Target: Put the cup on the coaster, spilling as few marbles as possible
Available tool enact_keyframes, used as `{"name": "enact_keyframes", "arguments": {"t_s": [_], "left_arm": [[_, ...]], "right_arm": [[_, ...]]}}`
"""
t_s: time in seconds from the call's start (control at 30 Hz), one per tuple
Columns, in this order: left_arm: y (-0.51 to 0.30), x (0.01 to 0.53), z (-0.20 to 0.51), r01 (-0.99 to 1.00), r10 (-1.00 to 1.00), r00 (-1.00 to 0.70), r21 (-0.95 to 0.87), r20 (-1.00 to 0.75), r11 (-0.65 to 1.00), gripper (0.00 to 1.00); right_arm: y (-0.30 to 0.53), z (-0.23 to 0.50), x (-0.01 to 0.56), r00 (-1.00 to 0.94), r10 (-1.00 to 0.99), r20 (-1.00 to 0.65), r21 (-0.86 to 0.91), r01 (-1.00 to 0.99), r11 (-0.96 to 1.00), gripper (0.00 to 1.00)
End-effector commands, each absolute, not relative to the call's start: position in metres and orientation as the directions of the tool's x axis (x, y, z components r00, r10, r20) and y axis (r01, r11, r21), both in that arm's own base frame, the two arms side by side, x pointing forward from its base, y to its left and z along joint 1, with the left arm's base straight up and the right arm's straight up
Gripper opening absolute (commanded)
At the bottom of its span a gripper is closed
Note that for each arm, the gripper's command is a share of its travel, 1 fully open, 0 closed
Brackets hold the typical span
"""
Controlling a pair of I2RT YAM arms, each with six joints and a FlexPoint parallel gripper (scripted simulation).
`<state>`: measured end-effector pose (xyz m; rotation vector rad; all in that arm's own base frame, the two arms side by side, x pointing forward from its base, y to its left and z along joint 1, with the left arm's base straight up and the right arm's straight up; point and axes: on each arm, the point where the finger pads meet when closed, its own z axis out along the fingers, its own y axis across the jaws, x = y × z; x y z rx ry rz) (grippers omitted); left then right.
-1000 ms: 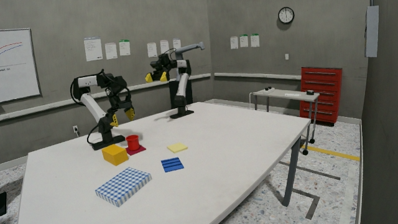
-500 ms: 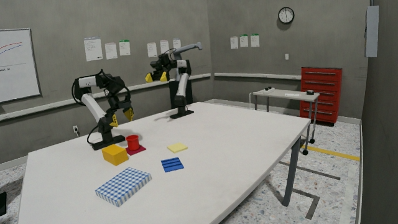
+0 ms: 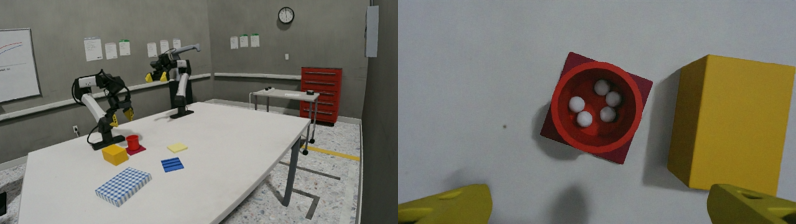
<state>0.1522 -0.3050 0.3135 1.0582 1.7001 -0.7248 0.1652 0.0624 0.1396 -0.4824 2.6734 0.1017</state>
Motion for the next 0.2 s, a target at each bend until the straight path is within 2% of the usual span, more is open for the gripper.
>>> {"name": "enact_keyframes", "arguments": {"t_s": [0.0, 0.17], "left_arm": [[-0.3035, 0.1537, 0.3151, 0.892, 0.308, -0.156, 0.000, -0.938, 0.452, 1.00], [-0.3035, 0.1537, 0.3151, 0.892, 0.308, -0.156, 0.000, -0.938, 0.452, 1.00]], "right_arm": [[0.0642, 0.1431, 0.1680, -0.843, -0.322, -0.432, 0.000, -0.357, 0.934, 1.00], [0.0642, 0.1431, 0.1680, -0.843, -0.322, -0.432, 0.000, -0.357, 0.934, 1.00]]}}
